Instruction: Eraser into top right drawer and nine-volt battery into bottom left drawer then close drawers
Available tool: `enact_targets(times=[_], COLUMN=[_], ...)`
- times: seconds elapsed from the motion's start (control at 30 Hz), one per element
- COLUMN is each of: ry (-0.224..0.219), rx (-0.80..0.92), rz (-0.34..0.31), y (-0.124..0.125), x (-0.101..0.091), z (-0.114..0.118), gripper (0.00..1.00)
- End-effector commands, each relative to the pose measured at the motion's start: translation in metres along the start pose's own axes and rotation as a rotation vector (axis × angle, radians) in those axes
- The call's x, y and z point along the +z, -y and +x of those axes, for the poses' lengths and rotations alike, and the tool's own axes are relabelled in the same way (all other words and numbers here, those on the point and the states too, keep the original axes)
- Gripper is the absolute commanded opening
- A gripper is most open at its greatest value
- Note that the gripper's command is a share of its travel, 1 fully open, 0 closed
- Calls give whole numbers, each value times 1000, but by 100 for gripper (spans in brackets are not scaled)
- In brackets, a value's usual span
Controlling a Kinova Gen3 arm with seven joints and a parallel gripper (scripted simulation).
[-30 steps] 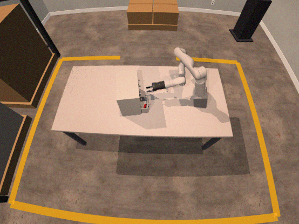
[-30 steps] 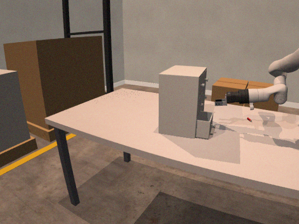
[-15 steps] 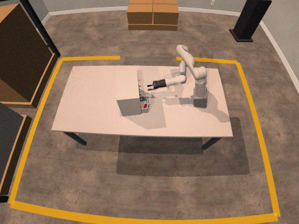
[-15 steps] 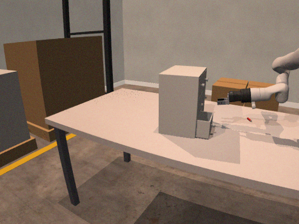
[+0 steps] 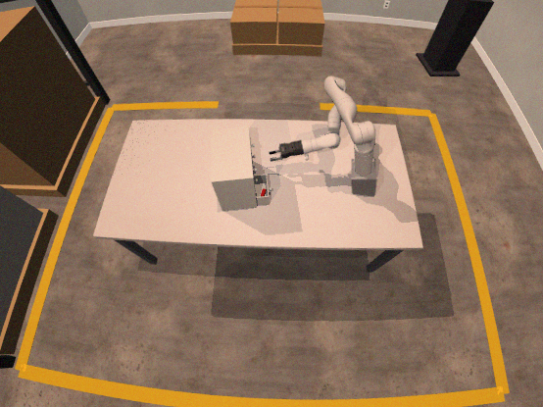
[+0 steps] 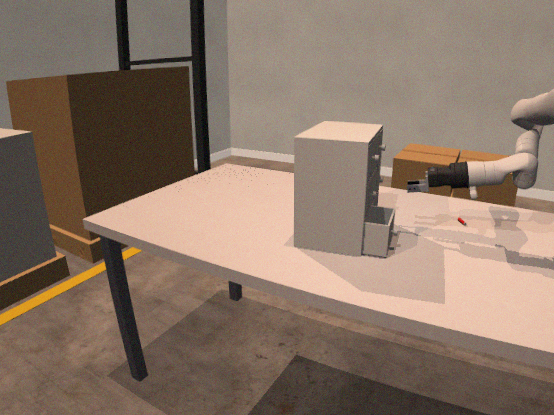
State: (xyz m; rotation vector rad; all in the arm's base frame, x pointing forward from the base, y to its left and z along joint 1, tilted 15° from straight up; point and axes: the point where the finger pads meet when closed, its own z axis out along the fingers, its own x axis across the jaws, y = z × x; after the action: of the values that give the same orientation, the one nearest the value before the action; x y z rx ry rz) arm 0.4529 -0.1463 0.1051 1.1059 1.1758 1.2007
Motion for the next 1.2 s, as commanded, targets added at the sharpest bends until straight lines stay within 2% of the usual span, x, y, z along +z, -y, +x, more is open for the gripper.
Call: enact_targets(times=[0.0, 1.17], ry=[1, 1], rx=[-10, -11], rz=[0, -4], y=[0, 1], x=[-3, -29], z=[-8, -53], gripper=[81, 81])
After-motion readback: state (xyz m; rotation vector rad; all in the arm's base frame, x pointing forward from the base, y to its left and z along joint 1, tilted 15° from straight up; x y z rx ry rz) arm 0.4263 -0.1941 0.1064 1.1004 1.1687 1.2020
